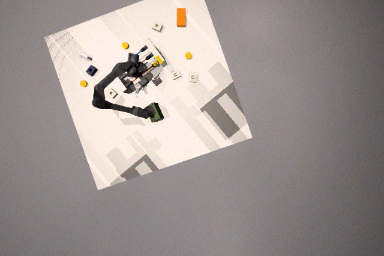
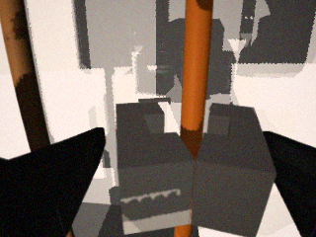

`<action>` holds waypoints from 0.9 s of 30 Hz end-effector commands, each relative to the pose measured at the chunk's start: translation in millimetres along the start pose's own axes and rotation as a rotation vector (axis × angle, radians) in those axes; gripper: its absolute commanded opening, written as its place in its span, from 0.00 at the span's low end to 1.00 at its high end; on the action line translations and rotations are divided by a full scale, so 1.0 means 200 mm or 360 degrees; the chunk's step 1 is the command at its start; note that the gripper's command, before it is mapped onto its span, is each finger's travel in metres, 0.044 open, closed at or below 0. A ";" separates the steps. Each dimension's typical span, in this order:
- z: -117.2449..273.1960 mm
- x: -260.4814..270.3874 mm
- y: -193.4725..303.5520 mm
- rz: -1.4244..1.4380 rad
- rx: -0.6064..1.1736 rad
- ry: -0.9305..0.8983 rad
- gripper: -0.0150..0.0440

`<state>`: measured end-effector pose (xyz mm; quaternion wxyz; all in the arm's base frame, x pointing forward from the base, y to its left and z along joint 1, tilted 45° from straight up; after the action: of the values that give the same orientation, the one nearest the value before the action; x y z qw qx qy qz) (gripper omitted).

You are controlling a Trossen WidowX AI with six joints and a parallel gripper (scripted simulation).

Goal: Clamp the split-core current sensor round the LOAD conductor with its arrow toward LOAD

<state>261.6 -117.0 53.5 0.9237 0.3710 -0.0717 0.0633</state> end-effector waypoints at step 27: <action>-0.06 0.00 0.00 0.0000 0.0003 0.0001 0.79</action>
<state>262.2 -108.0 44.7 0.9235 0.3717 -0.0711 0.0632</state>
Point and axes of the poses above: the point midway between the two fingers, 35 mm back from their tips, its own z axis back along the fingers, its own x axis across the jaws, y = z × x, the point moved 9 cm from there along z, back along the fingers
